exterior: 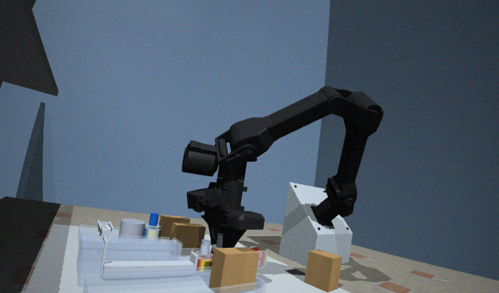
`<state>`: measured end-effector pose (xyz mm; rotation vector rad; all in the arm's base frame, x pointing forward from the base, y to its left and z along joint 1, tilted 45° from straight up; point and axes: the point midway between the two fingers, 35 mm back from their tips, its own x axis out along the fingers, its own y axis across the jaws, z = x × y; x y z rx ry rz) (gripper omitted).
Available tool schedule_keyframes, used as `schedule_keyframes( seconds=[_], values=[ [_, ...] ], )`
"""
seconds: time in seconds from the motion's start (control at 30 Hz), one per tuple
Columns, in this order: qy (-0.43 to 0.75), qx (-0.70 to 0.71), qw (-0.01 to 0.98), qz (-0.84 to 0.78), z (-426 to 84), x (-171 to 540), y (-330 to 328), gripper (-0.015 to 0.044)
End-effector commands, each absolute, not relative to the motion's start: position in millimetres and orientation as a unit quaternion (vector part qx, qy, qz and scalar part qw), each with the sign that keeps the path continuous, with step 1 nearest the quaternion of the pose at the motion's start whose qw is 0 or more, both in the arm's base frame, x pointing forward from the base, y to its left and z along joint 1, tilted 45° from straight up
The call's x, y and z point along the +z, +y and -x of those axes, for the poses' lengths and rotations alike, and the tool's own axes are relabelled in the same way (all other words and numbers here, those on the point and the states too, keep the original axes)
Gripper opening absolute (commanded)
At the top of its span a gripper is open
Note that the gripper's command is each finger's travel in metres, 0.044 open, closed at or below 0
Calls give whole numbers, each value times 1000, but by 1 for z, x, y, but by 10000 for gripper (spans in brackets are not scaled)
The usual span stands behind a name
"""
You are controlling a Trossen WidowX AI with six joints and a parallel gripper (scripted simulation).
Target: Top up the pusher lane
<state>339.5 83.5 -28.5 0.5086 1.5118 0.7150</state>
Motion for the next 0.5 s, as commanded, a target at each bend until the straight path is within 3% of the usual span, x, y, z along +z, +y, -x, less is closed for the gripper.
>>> schedule_keyframes(
  seconds=[0.0,0.47],
  values=[
    [655,317,649,-223,-345,-28,85,0],
    [655,317,649,-224,-343,-32,89,0]
  ],
)
